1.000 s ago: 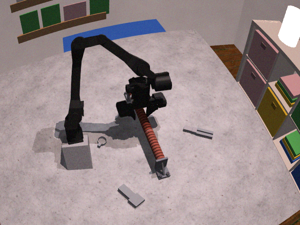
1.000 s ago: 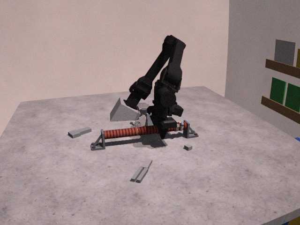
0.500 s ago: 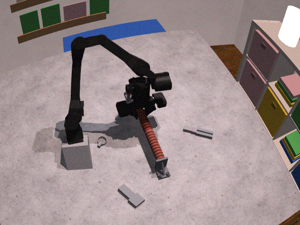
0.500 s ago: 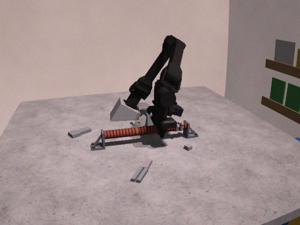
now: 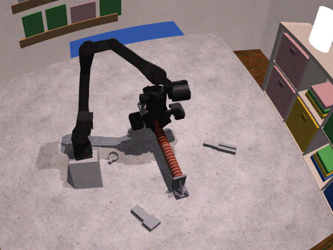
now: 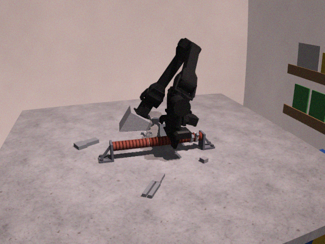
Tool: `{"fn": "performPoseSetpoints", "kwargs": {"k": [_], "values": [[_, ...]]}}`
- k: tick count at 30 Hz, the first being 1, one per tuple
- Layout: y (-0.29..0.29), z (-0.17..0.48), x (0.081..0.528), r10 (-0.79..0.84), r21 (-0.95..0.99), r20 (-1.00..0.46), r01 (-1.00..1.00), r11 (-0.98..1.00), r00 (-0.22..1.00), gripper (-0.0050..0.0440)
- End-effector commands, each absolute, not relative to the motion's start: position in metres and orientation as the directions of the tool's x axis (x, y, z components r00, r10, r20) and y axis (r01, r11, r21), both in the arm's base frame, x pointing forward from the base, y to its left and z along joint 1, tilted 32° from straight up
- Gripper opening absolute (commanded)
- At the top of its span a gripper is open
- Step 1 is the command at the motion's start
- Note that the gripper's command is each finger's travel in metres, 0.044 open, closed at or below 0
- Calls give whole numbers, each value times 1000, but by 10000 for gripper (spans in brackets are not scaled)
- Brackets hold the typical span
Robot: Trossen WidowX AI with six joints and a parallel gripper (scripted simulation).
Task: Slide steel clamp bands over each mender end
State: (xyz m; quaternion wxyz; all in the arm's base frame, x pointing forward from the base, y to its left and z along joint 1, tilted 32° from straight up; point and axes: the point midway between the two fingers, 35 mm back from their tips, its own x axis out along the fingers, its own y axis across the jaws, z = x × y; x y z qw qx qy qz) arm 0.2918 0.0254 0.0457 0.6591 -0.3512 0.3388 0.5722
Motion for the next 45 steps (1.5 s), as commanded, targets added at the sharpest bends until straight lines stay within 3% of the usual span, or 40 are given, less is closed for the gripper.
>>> {"fn": "performPoseSetpoints", "kwargs": {"k": [1,6,8,12,19,21,32,45], "values": [[27,45,292,520,-71,-846,-993,99,113,50],[27,45,292,520,-71,-846,-993,99,113,30],[27,45,292,520,-71,-846,-993,99,113,0],[27,45,292,520,-71,-846,-993,99,113,0],[27,45,292,520,-71,-846,-993,99,113,168],[27,45,292,520,-71,-846,-993,99,113,168],[27,45,292,520,-71,-846,-993,99,113,432],[-78,32,282,520,-71,-846,-993,99,113,440]]}}
